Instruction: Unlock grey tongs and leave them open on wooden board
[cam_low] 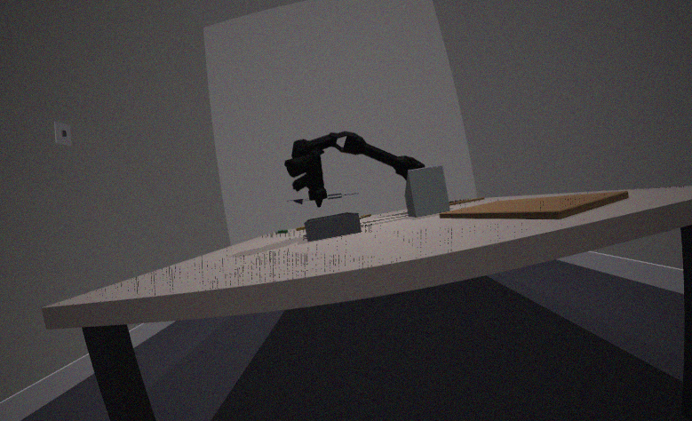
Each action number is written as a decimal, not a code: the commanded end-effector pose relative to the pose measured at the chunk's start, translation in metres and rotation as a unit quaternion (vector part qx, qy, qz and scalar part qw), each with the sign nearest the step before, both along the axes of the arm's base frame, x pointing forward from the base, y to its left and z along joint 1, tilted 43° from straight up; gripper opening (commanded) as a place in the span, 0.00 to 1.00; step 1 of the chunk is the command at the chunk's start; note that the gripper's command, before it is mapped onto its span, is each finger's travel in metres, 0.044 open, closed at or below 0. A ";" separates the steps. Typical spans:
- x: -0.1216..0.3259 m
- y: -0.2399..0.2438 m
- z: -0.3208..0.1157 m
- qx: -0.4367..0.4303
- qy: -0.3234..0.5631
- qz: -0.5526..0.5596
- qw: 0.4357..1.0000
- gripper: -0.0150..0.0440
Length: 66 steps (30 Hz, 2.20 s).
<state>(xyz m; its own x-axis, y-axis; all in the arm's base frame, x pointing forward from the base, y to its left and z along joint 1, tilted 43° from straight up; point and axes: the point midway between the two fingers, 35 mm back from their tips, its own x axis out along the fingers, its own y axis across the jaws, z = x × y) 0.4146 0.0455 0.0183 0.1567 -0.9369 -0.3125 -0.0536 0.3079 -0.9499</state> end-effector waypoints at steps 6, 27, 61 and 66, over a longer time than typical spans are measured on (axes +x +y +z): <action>-0.002 0.000 0.002 0.045 -0.009 -0.022 0.999 0.00; 0.001 0.000 0.001 0.257 -0.039 -0.074 0.963 0.00; -0.090 0.195 -0.137 0.241 0.227 0.108 0.937 0.00; -0.120 0.220 -0.161 0.228 0.272 0.136 0.925 0.00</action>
